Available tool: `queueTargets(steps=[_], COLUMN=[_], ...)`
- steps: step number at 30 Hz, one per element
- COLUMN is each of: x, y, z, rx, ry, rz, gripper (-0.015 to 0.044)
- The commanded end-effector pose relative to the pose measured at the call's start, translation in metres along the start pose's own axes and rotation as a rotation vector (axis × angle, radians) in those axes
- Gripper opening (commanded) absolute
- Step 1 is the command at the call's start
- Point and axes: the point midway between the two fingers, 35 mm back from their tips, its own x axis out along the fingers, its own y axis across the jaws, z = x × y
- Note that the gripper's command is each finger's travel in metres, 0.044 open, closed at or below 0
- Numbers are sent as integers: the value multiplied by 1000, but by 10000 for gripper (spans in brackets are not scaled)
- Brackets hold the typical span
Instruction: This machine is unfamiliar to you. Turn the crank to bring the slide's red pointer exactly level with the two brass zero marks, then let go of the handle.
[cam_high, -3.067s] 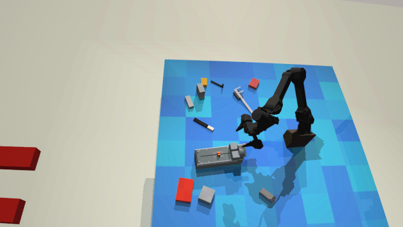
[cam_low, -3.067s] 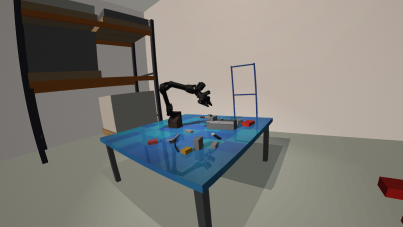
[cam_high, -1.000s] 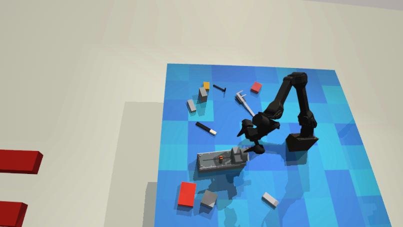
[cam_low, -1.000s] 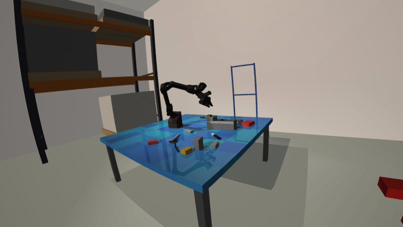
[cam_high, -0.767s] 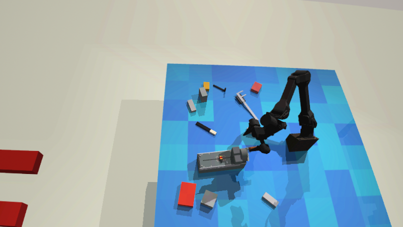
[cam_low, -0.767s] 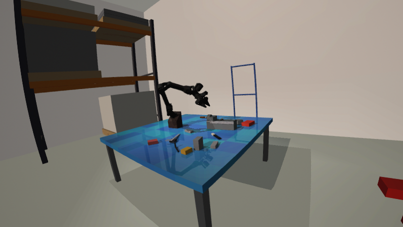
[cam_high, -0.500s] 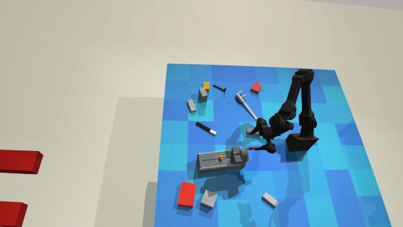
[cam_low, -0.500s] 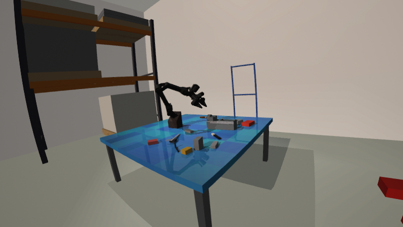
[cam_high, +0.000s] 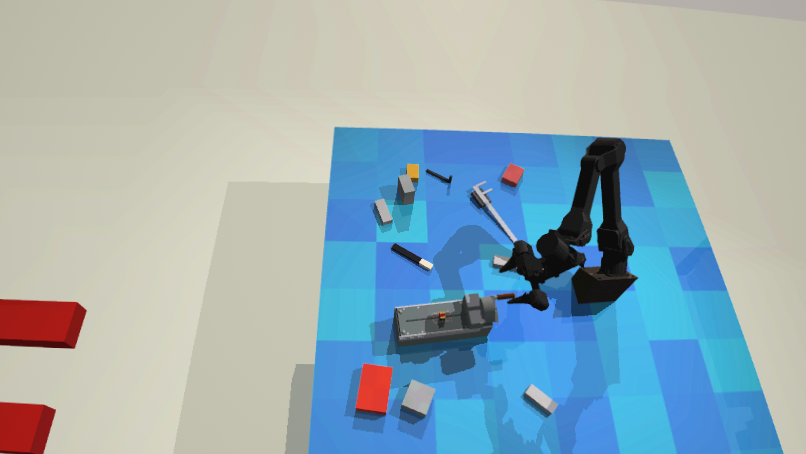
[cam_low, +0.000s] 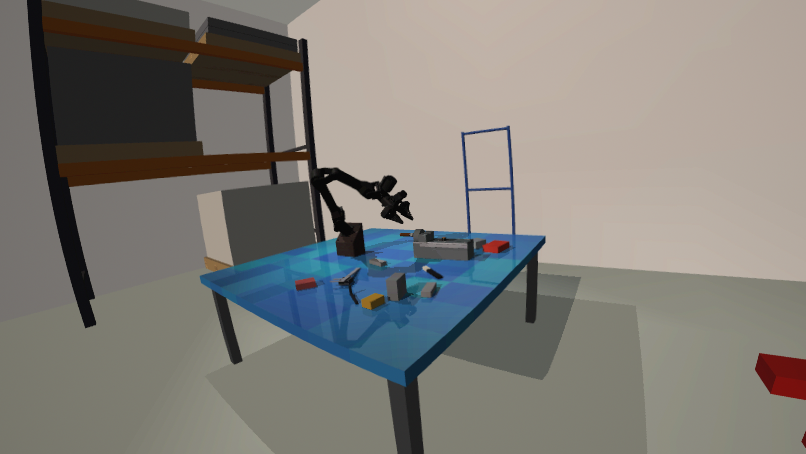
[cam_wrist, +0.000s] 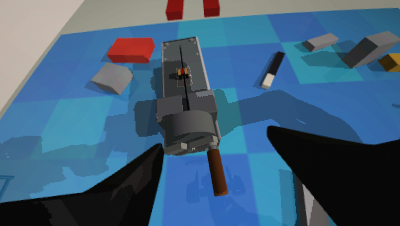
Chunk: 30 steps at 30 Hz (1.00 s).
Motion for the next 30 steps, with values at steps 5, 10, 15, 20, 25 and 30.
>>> queueTargets(steps=[5,10,15,20,25,30], x=[16,19,25,31,37,43], y=[0,0,1,1,1,1], z=[-22,-25,-30,-35,-41,-47], rx=[-17,-17,-17,-17,-17,-17], ry=[11,11,12,13,13,13], rz=[0,0,1,1,2,1], gripper=[440,440,440,440,440,440])
